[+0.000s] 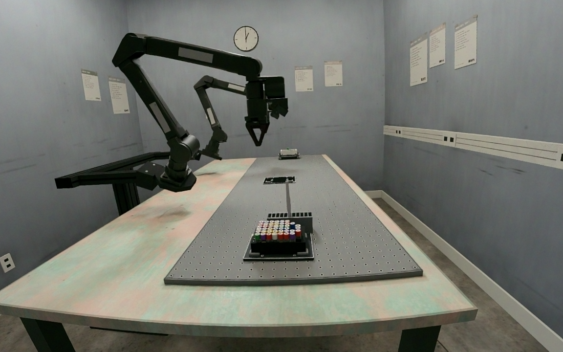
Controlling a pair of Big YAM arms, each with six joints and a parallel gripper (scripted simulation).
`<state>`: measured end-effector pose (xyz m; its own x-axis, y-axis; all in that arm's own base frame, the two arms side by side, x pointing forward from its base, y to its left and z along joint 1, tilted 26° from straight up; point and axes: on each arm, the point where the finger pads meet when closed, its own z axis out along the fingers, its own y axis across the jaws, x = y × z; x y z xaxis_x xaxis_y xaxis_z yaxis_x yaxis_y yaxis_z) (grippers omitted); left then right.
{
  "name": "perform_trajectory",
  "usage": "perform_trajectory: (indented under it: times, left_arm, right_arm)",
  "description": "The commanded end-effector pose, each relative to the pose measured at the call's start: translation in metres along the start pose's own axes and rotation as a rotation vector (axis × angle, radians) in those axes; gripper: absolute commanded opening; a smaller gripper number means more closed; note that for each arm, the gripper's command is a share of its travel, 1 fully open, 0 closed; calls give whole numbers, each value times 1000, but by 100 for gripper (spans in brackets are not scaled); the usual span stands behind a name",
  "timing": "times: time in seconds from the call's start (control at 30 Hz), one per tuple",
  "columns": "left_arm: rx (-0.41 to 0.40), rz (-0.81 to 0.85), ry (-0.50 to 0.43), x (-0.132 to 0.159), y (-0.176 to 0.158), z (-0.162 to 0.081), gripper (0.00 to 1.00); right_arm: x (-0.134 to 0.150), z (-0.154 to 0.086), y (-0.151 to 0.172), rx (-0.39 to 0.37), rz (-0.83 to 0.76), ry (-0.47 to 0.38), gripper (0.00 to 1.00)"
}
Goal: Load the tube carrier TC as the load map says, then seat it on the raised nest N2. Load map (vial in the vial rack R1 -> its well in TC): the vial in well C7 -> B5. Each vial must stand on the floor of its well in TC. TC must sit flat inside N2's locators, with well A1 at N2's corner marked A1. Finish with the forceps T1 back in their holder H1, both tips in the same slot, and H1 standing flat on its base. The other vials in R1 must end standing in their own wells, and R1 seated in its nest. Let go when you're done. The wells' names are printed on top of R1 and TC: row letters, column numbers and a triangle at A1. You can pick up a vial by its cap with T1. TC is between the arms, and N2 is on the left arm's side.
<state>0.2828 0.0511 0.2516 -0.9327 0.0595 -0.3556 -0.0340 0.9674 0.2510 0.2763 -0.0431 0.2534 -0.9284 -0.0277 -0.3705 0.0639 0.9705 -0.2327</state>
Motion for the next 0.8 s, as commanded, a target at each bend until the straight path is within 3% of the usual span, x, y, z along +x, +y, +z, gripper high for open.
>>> perform_trajectory:
  times: [0.0,0.07,0.77]
  left_arm:
    - [2,-38,-16,6,-12,-12,100]
    - [2,-44,-40,-2,-9,-21,100]
    - [0,-44,-39,-6,-7,-18,100]
  right_arm:
    - [-10,-12,-4,6,22,-32,24]
    - [-10,-12,-4,6,22,-32,24]
    - [-10,-12,-4,6,22,-32,24]
